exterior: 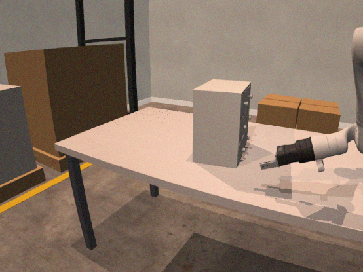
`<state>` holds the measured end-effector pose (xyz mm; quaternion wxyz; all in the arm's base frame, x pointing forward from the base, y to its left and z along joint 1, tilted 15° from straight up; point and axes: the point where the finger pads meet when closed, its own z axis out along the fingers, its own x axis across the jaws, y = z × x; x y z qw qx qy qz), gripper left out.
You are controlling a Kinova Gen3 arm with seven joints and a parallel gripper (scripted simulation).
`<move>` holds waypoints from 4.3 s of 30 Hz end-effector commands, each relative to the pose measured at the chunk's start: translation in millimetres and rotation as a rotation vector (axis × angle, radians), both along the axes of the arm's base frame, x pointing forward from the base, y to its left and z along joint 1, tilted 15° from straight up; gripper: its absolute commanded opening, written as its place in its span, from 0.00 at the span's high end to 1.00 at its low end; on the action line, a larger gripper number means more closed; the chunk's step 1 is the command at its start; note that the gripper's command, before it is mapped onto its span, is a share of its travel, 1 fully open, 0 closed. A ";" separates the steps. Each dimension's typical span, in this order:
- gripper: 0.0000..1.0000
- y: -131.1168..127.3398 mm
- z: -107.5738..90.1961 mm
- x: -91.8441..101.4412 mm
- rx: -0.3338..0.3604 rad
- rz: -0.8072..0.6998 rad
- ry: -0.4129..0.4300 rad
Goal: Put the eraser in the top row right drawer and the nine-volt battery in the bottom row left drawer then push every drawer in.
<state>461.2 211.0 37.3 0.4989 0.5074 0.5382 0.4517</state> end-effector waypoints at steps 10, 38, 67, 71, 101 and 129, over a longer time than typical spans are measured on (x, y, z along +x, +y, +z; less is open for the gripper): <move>1.00 23.5 3.8 -3.4 0.008 -0.002 -0.002; 1.00 66.4 9.1 -10.1 0.008 -0.002 -0.004; 1.00 109.0 12.2 -17.8 0.009 -0.002 -0.002; 1.00 114.8 12.6 -18.8 0.010 -0.002 -0.002; 1.00 141.5 14.2 -23.7 0.016 -0.002 -0.001; 1.00 150.6 14.7 -25.3 0.019 -0.003 -0.001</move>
